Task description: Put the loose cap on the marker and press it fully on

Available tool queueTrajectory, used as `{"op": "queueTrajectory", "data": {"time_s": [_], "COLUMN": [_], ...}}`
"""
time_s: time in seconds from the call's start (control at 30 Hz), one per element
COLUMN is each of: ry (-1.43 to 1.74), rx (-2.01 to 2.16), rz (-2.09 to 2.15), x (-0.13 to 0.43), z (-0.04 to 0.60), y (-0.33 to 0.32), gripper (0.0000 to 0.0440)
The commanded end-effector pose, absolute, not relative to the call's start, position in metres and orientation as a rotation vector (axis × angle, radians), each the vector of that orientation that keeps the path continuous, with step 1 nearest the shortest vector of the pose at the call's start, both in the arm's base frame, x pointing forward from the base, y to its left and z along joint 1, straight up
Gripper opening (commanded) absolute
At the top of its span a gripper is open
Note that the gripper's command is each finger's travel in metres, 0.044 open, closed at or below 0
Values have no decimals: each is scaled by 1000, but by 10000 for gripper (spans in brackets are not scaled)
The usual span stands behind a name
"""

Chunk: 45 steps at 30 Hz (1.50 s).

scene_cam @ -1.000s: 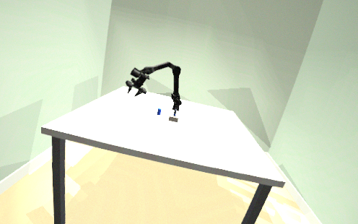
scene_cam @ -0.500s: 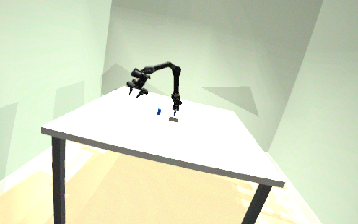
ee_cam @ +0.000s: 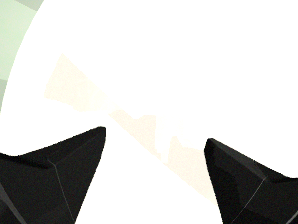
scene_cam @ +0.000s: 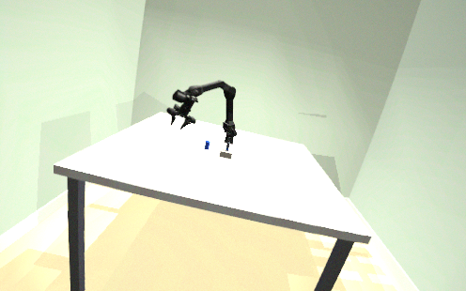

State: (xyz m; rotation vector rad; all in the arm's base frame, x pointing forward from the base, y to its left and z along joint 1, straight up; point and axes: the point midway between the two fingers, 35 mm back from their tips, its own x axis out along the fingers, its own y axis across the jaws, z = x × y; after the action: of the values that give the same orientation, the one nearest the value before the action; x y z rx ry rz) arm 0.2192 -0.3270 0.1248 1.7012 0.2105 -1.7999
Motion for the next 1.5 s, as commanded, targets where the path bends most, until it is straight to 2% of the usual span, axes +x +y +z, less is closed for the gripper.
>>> {"op": "queueTrajectory", "data": {"time_s": [0.0,1.47], "ry": [225,563], "rx": [1719,1855], "rz": [-1795,-1808], "x": [226,275], "z": [124,119], "y": [-322,-205], "gripper": [315,313]}}
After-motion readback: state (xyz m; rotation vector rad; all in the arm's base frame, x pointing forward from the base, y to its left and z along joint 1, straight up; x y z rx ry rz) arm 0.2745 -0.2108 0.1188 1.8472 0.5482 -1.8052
